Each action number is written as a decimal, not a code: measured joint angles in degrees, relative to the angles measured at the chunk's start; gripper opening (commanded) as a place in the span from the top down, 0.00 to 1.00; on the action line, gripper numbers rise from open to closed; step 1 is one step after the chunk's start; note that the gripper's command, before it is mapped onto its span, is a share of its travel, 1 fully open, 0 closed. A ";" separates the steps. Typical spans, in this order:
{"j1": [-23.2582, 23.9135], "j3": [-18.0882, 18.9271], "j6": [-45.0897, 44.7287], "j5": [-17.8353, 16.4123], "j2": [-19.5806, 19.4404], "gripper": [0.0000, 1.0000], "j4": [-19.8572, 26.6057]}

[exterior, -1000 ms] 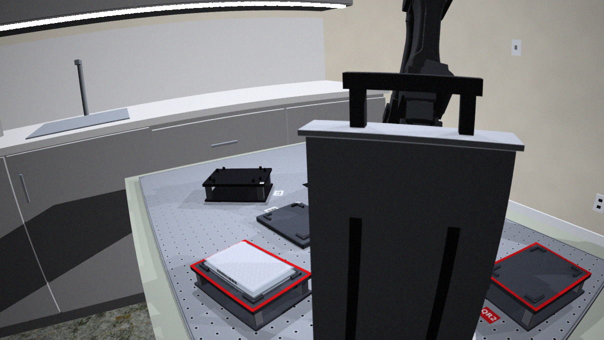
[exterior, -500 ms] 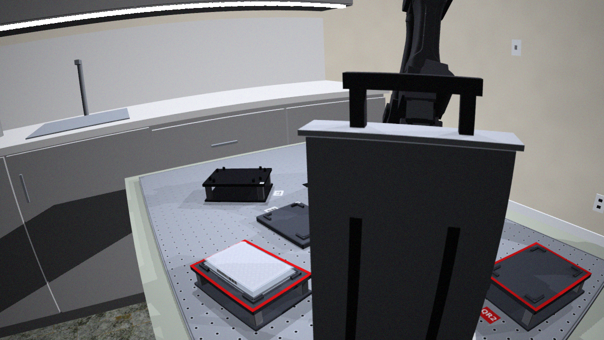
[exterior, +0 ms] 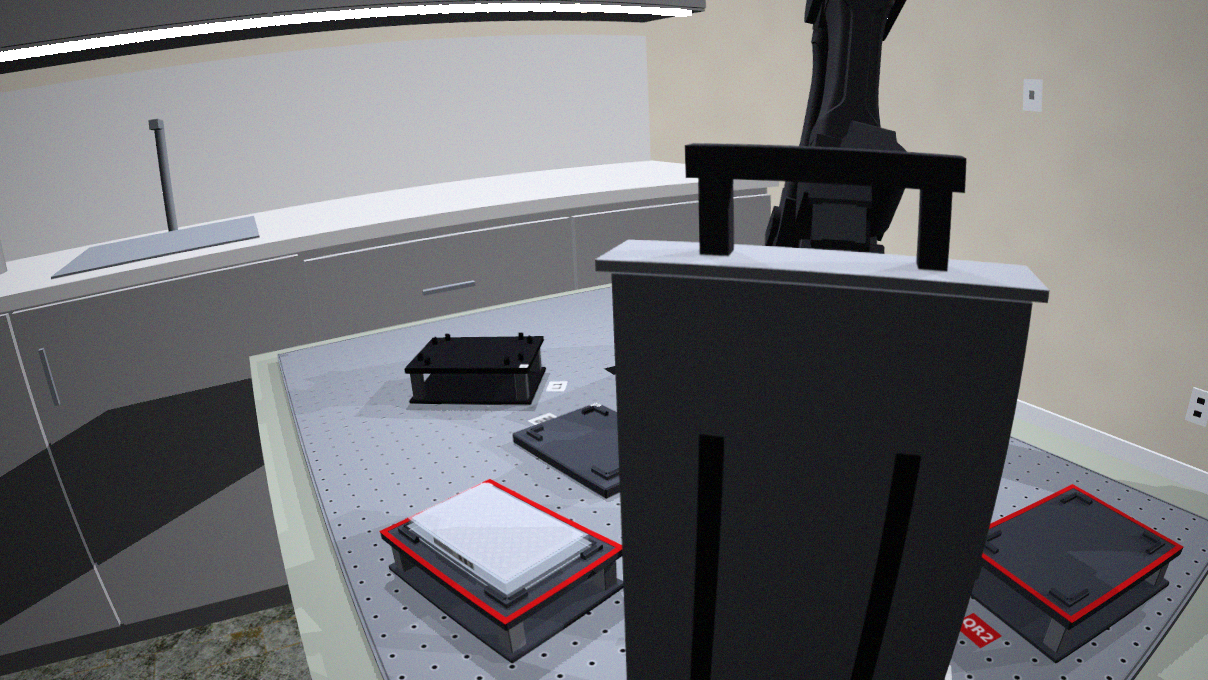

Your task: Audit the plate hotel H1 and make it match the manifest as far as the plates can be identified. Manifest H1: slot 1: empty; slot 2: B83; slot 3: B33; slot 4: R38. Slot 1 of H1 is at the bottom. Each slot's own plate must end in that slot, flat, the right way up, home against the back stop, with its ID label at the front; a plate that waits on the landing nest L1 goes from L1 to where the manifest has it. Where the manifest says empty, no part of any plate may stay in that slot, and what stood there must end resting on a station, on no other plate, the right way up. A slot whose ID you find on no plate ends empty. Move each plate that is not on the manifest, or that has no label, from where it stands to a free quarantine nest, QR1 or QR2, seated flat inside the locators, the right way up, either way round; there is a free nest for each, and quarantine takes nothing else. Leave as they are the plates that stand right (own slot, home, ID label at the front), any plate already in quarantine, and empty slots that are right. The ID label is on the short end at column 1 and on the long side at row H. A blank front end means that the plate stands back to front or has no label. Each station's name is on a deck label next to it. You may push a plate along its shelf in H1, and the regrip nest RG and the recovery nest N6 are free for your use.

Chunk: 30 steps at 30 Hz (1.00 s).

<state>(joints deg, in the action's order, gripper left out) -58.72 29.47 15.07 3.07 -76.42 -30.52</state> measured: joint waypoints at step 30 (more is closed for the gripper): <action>0.00 1.18 0.00 0.00 -2.29 0.14 -1.46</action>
<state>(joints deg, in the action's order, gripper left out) -58.72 30.65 15.07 3.07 -78.72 -31.99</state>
